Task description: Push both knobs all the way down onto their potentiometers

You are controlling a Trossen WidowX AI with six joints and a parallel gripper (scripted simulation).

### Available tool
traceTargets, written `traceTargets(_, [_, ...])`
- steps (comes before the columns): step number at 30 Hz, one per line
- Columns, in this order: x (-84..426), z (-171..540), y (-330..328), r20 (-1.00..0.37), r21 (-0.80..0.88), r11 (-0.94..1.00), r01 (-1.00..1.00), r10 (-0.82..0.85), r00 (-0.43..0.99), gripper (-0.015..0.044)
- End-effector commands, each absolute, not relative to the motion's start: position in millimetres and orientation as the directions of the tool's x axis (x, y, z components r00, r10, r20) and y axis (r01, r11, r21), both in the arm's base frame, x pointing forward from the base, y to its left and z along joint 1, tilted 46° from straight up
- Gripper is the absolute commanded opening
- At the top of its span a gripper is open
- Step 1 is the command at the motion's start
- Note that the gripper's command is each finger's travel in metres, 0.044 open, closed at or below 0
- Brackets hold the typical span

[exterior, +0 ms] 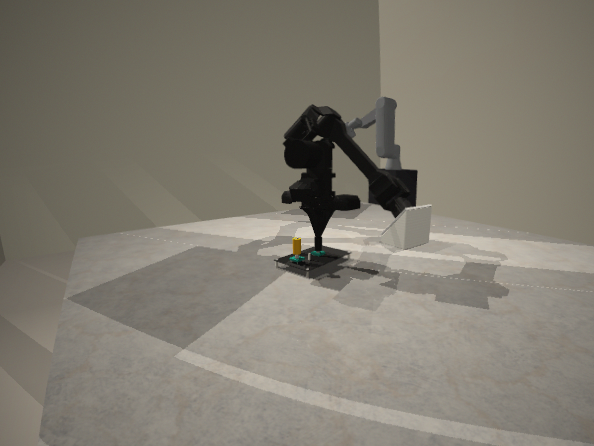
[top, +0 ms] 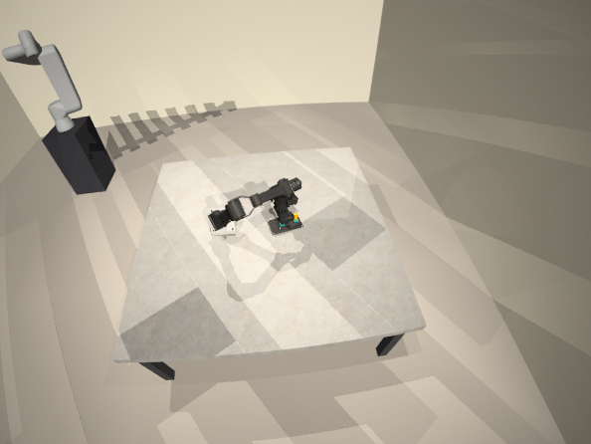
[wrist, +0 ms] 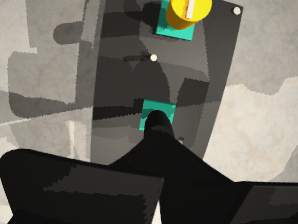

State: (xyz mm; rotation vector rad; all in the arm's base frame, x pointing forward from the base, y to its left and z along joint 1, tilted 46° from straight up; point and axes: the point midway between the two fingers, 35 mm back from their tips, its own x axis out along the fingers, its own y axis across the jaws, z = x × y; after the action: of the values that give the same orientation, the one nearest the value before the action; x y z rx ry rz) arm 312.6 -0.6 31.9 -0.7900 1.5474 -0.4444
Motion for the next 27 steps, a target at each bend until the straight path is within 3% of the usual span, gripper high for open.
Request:
traceTargets(1, [313.6, 24.7, -11.0, -0.702, -0.696, 0.687, -0.207, -0.712, -0.002, 0.0])
traceTargets(27, [314.1, 37.7, 2.6, -0.703, -0.695, 0.688, -0.207, -0.711, -0.002, 0.0])
